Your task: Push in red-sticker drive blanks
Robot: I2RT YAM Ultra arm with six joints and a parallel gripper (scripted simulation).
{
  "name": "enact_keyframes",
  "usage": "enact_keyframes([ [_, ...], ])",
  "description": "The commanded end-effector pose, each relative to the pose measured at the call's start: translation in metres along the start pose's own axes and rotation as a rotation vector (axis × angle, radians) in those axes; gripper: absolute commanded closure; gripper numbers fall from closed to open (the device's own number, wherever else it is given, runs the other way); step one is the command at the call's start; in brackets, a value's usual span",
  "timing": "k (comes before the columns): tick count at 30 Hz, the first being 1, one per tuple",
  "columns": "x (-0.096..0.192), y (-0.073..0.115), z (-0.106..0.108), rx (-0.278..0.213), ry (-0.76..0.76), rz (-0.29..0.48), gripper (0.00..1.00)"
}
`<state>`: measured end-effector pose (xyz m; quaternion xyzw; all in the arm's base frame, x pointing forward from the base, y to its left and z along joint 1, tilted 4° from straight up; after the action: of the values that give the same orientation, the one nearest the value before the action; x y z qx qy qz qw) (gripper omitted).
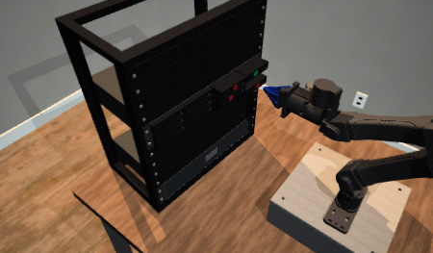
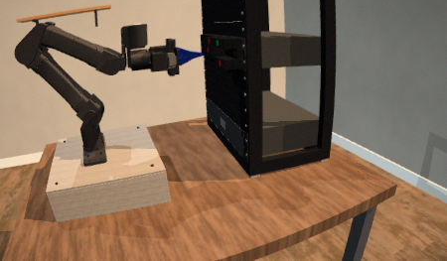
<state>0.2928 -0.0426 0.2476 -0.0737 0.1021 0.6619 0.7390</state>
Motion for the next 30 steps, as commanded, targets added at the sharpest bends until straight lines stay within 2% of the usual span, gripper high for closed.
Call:
enact_keyframes([
  [1, 0.001, 0.005, 0.015, -0.032, 0.014, -0.018, 1.00],
  [3, 0.010, 0.008, 0.002, 0.000, 0.013, -0.010, 1.00],
  [10, 0.037, 0.016, 0.010, -0.010, 0.014, -0.013, 1.00],
  [15, 0.060, 0.020, 0.010, 0.002, 0.020, -0.010, 1.00],
  [17, 0.060, 0.020, 0.010, 0.002, 0.020, -0.010, 1.00],
  [21, 0.077, 0.023, 0.006, 0.007, 0.023, -0.008, 1.00],
  [23, 0.083, 0.024, 0.013, -0.006, 0.016, -0.012, 1.00],
  [30, 0.094, 0.027, 0.018, -0.013, 0.011, -0.013, 1.00],
])
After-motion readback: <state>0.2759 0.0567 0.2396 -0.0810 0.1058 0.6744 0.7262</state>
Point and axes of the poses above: the point where the finger pads meet when closed, its own y axis back along the fingers, its own z axis across the jaws, x = y × z, the point moved 5 cm from there along y, back along the fingers, and after that the axes turned 11 degrees about y, right-handed, at the moved point
